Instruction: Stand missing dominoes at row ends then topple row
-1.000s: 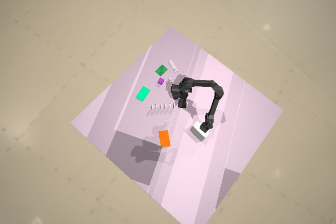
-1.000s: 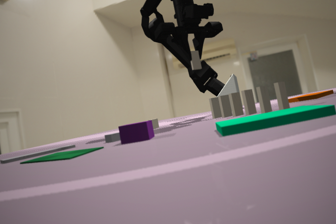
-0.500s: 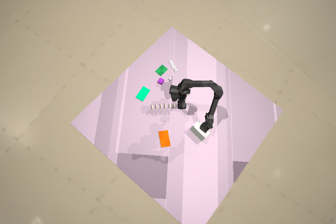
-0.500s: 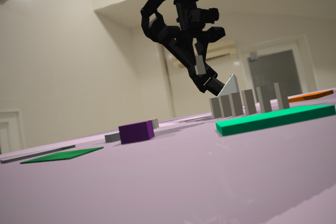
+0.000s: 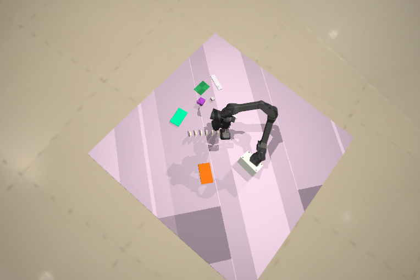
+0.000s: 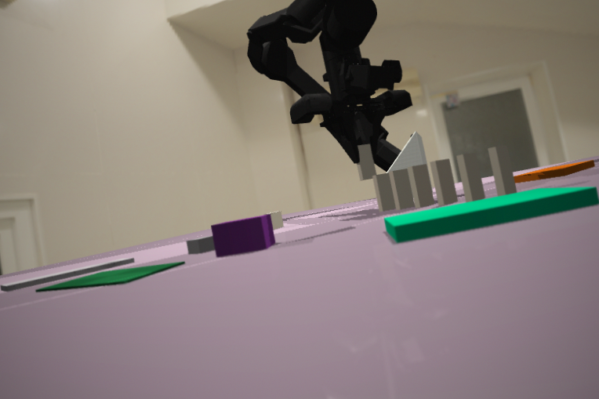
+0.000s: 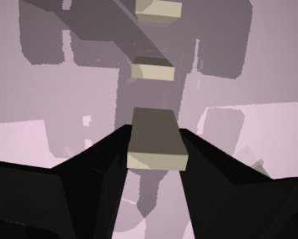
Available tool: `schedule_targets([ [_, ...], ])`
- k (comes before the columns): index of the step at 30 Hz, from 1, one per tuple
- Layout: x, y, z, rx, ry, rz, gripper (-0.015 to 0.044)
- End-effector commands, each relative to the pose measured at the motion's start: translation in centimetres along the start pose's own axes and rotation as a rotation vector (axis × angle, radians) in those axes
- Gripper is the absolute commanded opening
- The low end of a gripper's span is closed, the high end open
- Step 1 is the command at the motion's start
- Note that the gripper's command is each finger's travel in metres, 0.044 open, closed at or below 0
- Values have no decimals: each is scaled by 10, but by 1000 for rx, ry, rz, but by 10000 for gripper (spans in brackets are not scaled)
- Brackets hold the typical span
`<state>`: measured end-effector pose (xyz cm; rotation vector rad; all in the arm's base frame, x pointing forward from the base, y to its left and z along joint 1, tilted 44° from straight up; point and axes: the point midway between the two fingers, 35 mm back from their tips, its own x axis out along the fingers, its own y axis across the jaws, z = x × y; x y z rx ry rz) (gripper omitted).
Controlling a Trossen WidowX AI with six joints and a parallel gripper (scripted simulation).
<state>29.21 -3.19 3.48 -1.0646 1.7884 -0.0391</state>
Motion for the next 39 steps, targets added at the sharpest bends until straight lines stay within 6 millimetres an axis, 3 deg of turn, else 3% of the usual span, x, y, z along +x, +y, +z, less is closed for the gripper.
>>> schedule_targets([
  [1, 23, 1, -4, -5, 7, -4, 107],
  [6, 43, 2, -8, -5, 12, -7, 107],
  [19, 44, 3, -9, -5, 12, -7, 107],
  [32, 44, 3, -9, -5, 12, -7, 440],
  [36, 35, 2, -6, -5, 10, -5, 440],
  [39, -5, 0, 0, -4, 4, 0, 440],
])
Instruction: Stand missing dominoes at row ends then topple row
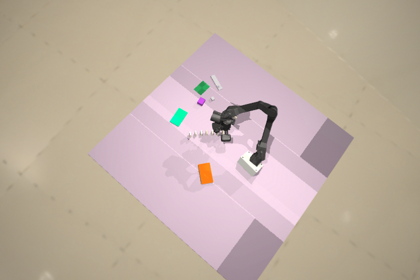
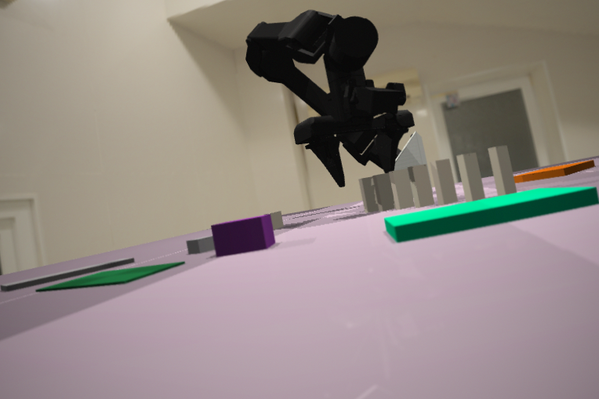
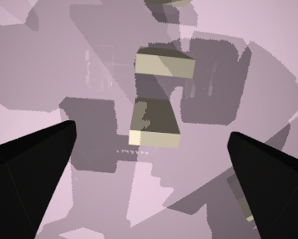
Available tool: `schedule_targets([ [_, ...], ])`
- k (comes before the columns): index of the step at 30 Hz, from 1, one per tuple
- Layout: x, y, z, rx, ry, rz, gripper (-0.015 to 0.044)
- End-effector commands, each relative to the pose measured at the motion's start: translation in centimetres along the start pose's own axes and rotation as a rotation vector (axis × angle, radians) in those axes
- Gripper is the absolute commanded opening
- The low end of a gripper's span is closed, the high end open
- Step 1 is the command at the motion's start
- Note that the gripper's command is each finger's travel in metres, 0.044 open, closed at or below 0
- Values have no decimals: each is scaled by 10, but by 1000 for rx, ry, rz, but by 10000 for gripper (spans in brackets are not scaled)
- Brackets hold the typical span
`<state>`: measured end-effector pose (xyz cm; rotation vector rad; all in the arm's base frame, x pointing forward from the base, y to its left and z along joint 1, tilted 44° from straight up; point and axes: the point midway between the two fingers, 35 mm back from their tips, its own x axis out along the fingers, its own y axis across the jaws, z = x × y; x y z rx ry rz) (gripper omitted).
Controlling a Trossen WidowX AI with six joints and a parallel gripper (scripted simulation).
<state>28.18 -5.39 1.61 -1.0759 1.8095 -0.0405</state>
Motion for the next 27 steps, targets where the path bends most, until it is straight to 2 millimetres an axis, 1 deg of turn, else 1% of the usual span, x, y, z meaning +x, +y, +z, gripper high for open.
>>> schedule_targets([
  [1, -49, -2, 7, 7, -18, 1, 440],
  [4, -95, 0, 4, 9, -16, 2, 440],
  [5, -106, 1, 1, 10, -14, 1, 440],
  [6, -113, 2, 0, 10, -13, 1, 440],
  [7, -115, 2, -1, 10, -13, 1, 440],
  [14, -115, 2, -1, 10, -13, 1, 440],
  [16, -113, -2, -2, 35, -15, 6, 440],
  [18, -106, -13, -6, 109, -22, 22, 440],
  [22, -85, -53, -22, 339, -35, 46, 440],
  [24, -71, -80, -35, 469, -35, 35, 440],
  [27, -52, -117, -60, 657, -22, 10, 440],
])
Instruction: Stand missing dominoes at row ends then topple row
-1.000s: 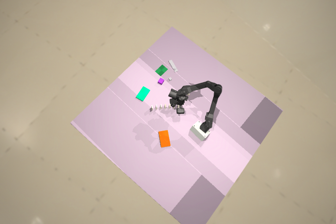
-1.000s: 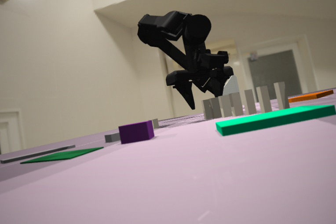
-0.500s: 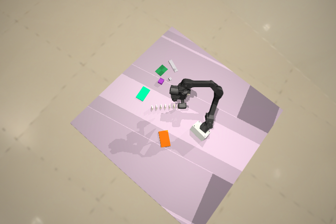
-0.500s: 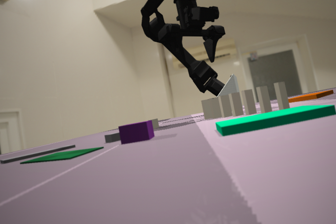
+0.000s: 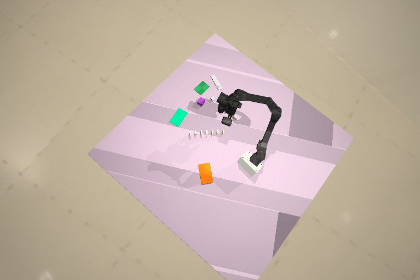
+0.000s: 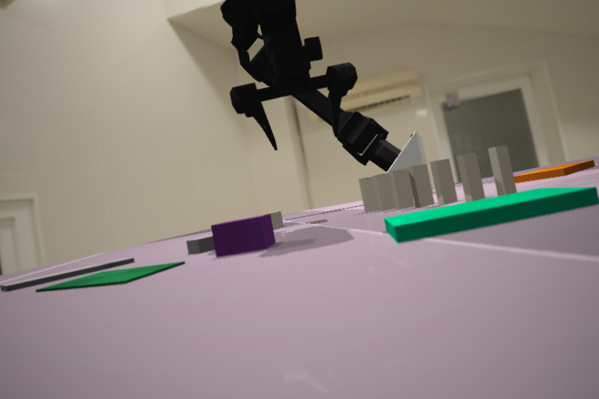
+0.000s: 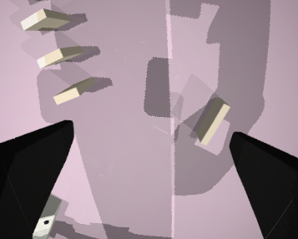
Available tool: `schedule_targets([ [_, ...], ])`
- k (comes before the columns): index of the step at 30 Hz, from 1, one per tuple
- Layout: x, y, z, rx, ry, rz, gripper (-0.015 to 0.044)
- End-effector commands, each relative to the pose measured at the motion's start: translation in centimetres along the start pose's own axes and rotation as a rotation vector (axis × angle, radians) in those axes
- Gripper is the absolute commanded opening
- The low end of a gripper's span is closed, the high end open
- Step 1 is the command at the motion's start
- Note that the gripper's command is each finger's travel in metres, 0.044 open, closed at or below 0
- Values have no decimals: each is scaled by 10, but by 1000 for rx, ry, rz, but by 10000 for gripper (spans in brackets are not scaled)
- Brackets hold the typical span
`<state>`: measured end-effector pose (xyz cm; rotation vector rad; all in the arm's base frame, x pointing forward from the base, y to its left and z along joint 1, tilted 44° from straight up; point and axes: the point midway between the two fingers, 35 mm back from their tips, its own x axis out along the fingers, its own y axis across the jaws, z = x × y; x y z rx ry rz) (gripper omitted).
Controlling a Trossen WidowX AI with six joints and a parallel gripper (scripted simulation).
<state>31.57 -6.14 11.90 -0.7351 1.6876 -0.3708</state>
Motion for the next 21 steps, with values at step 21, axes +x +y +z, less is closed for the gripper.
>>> schedule_targets([
  [21, 92, -79, -17, 325, 6, -51, 440],
])
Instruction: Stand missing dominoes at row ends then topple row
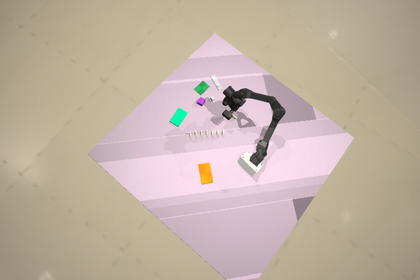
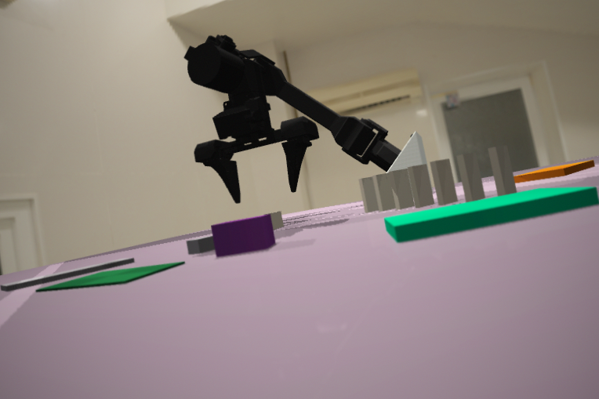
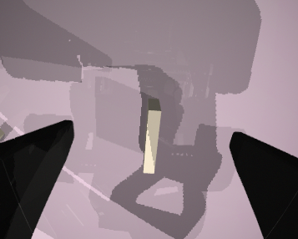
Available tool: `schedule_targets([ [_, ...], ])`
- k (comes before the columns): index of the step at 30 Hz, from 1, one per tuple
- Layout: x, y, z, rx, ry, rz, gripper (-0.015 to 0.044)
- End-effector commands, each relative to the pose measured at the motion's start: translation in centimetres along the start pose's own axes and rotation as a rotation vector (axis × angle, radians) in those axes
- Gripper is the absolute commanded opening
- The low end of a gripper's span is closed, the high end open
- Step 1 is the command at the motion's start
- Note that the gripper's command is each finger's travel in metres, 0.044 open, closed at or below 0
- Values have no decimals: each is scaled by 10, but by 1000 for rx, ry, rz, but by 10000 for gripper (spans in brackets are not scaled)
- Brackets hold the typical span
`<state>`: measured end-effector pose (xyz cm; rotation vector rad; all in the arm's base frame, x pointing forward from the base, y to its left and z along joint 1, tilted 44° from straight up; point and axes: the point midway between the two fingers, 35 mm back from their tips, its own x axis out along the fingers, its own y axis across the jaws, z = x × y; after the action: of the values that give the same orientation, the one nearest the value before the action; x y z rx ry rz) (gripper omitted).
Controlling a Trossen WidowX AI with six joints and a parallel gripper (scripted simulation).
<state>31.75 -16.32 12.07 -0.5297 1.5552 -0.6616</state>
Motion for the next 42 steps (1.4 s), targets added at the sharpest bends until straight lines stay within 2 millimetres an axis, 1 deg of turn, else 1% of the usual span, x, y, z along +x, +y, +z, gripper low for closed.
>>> schedule_targets([
  [1, 29, -1, -4, -6, 11, -7, 440],
  [7, 30, -1, -2, -6, 11, -7, 440],
  [16, 43, -1, -2, -6, 11, -8, 440],
  [22, 44, -1, -2, -6, 11, -8, 440],
  [38, 44, -1, -2, -6, 11, -8, 21],
  [42, 44, -1, -2, -6, 11, -8, 21],
])
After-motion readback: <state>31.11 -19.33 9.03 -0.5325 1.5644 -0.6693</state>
